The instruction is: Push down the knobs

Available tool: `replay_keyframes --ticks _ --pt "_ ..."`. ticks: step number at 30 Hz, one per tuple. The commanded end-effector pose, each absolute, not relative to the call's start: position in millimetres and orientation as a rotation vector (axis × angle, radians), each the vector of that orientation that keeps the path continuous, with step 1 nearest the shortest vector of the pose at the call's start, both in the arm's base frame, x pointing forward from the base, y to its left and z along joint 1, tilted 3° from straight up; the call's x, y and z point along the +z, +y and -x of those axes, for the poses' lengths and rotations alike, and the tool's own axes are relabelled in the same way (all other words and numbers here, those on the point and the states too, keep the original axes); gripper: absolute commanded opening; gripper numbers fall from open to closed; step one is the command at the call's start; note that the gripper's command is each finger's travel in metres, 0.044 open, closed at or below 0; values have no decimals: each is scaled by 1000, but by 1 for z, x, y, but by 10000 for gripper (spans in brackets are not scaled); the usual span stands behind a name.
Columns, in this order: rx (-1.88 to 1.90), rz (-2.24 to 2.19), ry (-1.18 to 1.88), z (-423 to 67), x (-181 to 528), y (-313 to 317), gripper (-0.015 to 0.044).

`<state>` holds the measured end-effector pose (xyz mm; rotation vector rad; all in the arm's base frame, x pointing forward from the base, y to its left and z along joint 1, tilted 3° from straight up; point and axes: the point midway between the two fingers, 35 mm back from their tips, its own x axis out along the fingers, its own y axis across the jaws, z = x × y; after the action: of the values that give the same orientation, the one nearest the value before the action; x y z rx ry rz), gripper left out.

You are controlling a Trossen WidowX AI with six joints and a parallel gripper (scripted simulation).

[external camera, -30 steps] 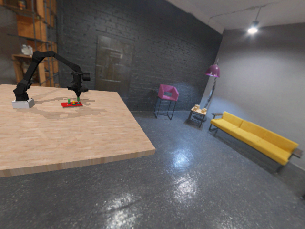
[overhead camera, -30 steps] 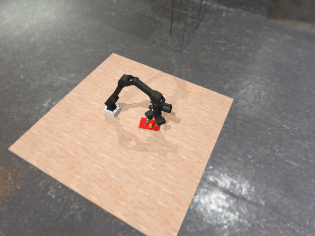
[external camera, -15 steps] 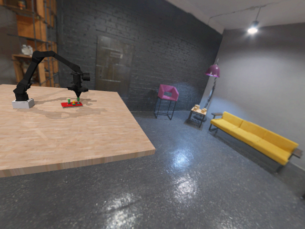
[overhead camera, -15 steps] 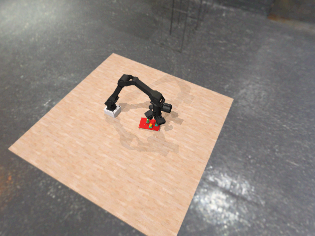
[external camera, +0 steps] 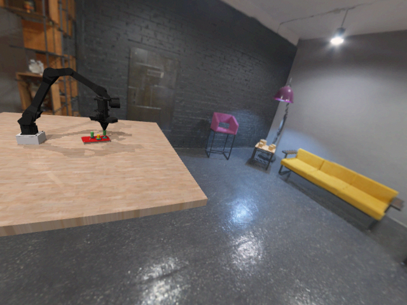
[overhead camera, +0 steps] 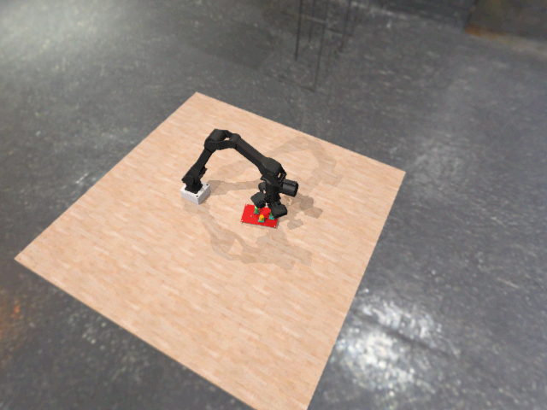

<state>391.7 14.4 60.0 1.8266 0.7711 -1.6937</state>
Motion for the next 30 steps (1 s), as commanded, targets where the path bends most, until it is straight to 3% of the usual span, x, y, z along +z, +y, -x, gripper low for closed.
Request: replay_keyframes --ticks 1,30 --pt "-1714 -1812 774 -395 35 16 0" --pt "-1714 -1812 774 -395 28 16 0"
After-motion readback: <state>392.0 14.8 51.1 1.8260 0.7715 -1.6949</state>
